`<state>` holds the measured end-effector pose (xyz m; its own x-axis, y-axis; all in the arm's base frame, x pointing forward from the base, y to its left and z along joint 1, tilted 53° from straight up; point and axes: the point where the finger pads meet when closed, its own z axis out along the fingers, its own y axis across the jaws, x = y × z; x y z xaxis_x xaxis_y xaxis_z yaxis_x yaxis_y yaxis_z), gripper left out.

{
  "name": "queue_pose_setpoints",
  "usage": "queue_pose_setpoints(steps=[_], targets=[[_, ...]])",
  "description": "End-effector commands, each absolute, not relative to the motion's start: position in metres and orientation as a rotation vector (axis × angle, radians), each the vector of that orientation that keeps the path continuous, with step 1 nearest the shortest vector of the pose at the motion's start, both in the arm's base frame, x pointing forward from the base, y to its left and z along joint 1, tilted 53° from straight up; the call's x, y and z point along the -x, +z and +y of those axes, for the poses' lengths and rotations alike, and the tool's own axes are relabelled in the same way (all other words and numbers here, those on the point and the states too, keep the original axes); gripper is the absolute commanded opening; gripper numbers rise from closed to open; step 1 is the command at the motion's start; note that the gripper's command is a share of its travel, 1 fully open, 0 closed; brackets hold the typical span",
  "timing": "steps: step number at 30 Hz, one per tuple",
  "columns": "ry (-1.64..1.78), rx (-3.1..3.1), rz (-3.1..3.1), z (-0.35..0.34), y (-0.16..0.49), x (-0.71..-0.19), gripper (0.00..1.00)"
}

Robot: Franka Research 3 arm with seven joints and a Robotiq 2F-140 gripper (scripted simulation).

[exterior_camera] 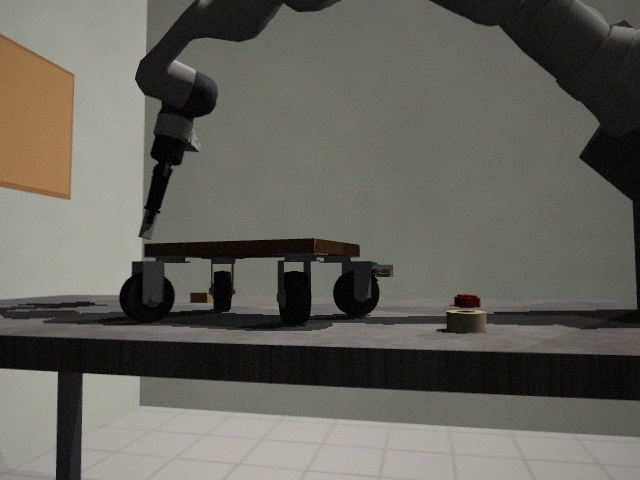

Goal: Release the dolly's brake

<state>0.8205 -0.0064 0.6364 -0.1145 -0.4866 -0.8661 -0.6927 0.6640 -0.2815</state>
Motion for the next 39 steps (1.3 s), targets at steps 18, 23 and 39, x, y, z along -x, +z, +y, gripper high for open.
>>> queue_pose_setpoints(steps=[18,23,39], targets=[[0.177,0.986,1.692,0.006,0.653,-0.817,0.0],[0.177,0.986,1.692,0.006,0.653,-0.817,0.0],[0.125,1.014,1.625,0.019,0.67,-0.812,0.0]])
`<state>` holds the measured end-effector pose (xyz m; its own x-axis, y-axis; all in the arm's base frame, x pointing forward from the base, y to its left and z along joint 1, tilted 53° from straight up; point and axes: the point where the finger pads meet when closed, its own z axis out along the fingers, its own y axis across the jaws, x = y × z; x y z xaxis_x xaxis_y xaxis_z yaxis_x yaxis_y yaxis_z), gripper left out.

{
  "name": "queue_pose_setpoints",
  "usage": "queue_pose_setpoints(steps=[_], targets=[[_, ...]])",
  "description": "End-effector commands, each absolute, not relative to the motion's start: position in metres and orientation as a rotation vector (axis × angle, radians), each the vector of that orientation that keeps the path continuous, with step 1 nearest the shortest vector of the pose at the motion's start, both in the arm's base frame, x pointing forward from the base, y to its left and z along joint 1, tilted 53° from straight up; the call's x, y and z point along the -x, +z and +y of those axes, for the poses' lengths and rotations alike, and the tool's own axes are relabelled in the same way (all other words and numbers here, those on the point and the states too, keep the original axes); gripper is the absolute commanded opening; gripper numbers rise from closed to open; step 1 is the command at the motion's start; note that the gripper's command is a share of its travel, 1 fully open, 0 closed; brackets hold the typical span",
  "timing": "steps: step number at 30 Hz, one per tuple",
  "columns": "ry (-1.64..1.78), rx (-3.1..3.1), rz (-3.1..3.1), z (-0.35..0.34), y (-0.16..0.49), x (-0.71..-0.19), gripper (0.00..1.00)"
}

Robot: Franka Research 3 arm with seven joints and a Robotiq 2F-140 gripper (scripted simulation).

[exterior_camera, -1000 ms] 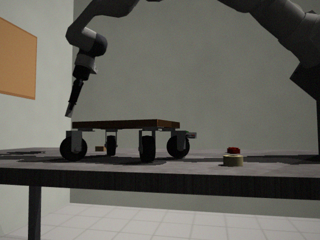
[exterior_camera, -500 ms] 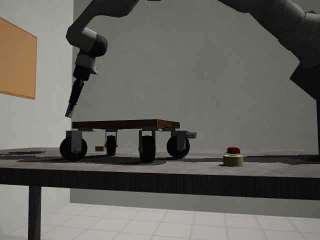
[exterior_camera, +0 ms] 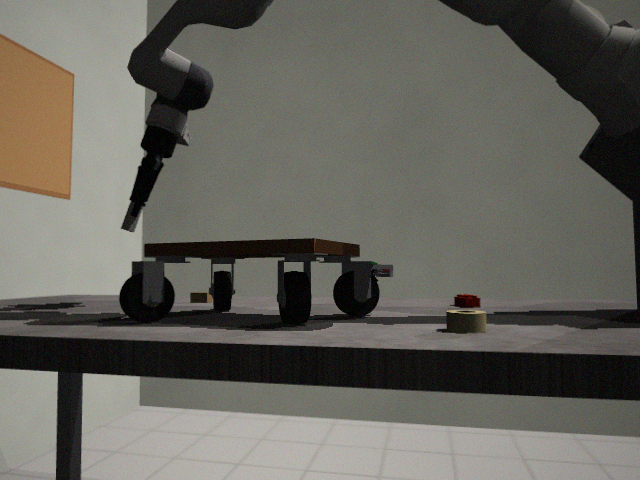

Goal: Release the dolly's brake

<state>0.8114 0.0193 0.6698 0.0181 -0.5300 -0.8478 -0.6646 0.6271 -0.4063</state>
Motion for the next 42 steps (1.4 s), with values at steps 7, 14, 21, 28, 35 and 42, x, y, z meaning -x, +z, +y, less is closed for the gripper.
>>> queue_pose_setpoints(steps=[7,14,21,28,35,42], targets=[[0.125,1.014,1.625,0.019,0.67,-0.812,0.0],[0.069,1.038,1.557,0.031,0.686,-0.806,0.0],[0.069,1.038,1.557,0.031,0.686,-0.806,0.0],[0.069,1.038,1.557,0.031,0.686,-0.806,0.0],[0.01,1.059,1.49,0.041,0.702,-0.798,0.0],[0.01,1.059,1.49,0.041,0.702,-0.798,0.0]])
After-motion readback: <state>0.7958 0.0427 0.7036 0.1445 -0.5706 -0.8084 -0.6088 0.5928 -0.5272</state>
